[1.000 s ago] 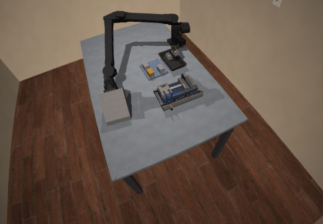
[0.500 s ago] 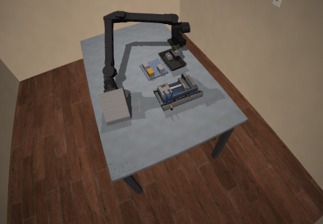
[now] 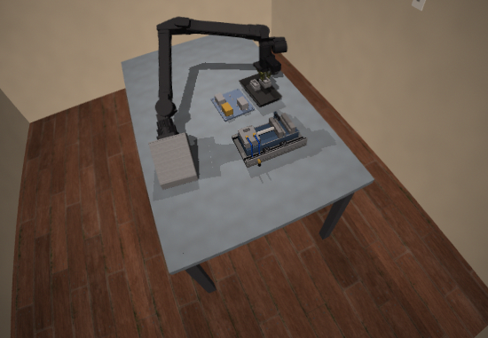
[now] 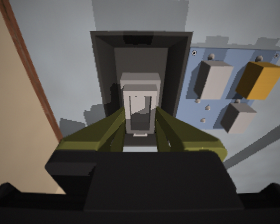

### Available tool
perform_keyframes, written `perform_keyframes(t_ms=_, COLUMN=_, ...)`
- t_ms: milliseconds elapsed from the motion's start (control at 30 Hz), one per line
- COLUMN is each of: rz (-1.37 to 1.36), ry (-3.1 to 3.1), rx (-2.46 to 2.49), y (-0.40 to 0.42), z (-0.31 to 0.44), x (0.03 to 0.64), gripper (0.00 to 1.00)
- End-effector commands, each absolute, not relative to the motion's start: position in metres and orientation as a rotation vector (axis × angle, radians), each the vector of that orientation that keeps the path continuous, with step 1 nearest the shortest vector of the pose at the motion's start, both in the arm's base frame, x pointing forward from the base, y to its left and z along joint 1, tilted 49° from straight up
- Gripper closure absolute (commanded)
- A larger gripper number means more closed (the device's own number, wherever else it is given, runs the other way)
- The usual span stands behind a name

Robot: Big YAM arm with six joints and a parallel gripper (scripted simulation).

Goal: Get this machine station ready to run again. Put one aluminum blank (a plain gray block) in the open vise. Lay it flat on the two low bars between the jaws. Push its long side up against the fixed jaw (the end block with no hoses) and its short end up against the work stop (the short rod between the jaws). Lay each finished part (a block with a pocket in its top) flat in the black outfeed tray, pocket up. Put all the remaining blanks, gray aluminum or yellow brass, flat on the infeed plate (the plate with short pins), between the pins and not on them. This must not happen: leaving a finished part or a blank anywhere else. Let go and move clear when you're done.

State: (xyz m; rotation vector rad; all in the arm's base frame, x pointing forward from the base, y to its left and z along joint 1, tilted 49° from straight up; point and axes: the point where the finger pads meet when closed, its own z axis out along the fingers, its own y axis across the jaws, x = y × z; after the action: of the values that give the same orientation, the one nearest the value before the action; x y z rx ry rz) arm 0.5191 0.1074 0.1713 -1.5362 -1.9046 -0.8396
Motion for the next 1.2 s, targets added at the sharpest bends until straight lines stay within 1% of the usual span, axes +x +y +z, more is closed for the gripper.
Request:
perform_keyframes(t_ms=0, rz=-0.832, ry=-1.901, rx=-1.528, y=0.119, z=0.165, x=0.520, gripper=1.00)
perform_keyframes(t_ms=1167, rz=-0.835, ry=-1.904, rx=-1.525, y=0.165, z=0.128, x=0.518, gripper=1.00)
